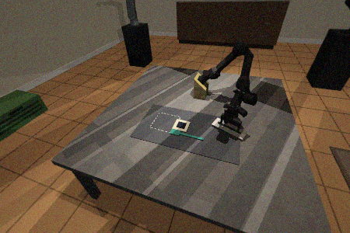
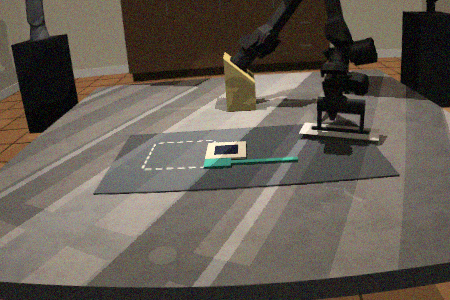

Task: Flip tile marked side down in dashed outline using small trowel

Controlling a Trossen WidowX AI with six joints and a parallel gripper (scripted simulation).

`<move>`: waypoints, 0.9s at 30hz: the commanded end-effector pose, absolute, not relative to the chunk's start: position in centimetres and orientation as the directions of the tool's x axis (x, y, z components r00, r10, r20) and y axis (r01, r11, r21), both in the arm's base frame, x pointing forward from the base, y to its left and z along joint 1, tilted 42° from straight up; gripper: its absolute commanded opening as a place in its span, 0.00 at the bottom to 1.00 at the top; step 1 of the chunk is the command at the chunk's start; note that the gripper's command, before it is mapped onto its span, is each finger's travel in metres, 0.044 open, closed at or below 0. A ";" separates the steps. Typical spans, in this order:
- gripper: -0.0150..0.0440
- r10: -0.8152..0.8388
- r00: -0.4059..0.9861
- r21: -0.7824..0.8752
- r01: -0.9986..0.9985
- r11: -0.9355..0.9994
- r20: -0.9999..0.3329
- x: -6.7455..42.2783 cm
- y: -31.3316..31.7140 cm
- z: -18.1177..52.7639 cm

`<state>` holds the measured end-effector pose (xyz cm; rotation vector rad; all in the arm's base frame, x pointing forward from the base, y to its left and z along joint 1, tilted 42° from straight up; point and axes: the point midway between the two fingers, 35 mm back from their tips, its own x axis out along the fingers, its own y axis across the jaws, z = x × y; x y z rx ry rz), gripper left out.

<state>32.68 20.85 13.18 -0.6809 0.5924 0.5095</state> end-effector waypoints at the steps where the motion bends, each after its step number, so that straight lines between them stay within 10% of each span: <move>1: 0.25 0.237 0.738 -0.433 -0.590 0.682 -0.632 33.0 19.1 15.7; 27: 0.25 0.377 0.754 -0.440 -0.632 0.638 -0.537 38.5 13.0 9.7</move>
